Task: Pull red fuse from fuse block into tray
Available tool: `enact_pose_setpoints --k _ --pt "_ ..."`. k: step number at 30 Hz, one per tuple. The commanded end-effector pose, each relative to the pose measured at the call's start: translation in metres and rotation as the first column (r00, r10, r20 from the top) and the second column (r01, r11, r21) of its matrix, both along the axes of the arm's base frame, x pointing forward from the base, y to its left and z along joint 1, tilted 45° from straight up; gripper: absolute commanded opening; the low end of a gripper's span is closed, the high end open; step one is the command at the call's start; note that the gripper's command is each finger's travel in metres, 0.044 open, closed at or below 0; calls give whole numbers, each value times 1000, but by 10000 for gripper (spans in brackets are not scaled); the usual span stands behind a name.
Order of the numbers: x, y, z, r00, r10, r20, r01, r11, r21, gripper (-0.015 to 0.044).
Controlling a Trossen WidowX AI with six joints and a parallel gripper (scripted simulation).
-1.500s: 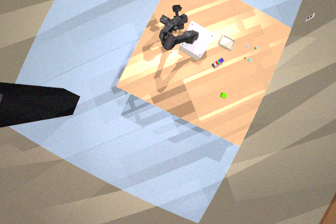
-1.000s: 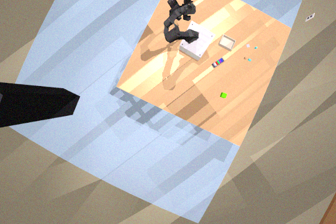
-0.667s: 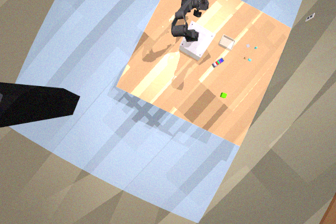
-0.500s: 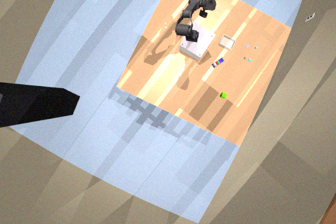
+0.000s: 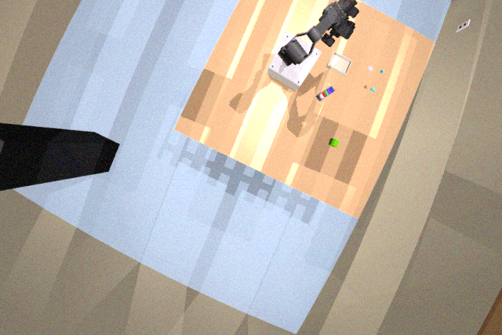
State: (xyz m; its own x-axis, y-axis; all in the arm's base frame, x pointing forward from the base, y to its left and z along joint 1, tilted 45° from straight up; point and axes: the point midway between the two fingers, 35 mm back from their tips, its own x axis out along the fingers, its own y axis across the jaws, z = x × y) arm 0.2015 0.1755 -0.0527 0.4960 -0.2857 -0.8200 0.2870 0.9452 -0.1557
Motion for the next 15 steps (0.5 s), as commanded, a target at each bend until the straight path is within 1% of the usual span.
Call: enact_pose_setpoints --k 1,6,12,15 --pt "41 -48 3 994 -105 -30 101 989 -107 63" --pt "72 -110 7 971 -225 -82 205 957 -205 63" --pt "83 -178 9 926 -342 -158 289 914 -285 63" --pt "86 -220 13 890 -414 -192 336 879 -339 63"
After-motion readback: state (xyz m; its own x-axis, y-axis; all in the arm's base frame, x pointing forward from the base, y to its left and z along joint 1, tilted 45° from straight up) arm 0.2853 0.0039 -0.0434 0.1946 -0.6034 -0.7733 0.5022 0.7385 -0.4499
